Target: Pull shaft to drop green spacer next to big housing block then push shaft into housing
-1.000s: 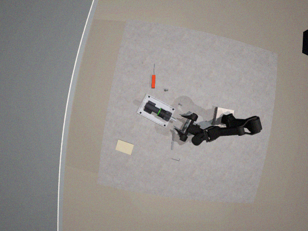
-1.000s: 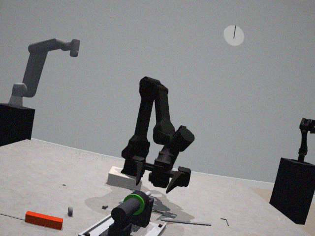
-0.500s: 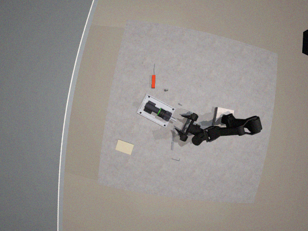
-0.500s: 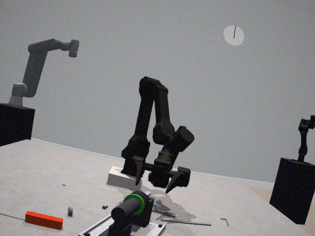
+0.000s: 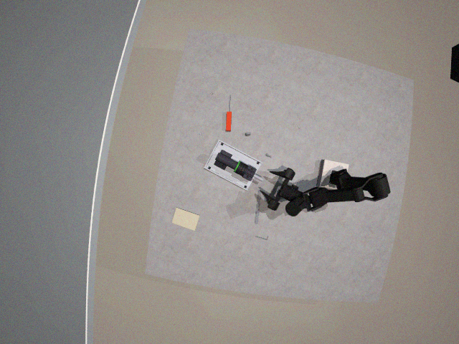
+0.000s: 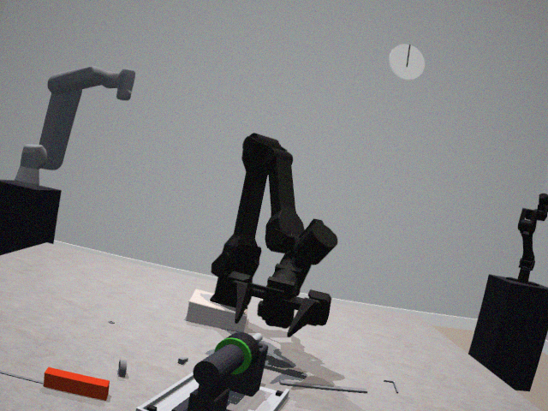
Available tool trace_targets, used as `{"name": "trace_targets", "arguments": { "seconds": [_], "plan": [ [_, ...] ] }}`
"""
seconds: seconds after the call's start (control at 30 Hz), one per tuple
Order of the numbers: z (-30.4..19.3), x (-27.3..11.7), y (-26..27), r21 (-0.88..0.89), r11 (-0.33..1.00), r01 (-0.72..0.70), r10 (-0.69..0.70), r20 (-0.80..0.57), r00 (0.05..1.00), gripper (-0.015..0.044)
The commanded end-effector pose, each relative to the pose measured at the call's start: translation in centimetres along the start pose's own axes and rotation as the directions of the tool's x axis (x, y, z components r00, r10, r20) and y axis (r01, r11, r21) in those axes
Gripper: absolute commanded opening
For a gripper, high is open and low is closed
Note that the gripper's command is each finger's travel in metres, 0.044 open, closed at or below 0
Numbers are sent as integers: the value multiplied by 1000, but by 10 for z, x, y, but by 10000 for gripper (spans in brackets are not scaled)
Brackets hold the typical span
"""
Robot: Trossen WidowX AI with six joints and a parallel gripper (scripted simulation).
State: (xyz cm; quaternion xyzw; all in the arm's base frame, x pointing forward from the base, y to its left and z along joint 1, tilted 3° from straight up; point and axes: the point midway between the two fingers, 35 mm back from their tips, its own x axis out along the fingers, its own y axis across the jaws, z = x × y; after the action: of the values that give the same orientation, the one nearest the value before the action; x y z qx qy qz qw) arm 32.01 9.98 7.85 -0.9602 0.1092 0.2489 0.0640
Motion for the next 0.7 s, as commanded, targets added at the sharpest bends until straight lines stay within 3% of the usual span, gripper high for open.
{"name": "trace_targets", "arguments": {
  "seconds": [0.0, 0.67],
  "plan": [
    [1, 5, 0, 0, 1000, -1, 1, 4, 1000, 440],
    [1, 37, 1, -1, 1000, 0, 0, 1, 1000, 440]
  ]
}}
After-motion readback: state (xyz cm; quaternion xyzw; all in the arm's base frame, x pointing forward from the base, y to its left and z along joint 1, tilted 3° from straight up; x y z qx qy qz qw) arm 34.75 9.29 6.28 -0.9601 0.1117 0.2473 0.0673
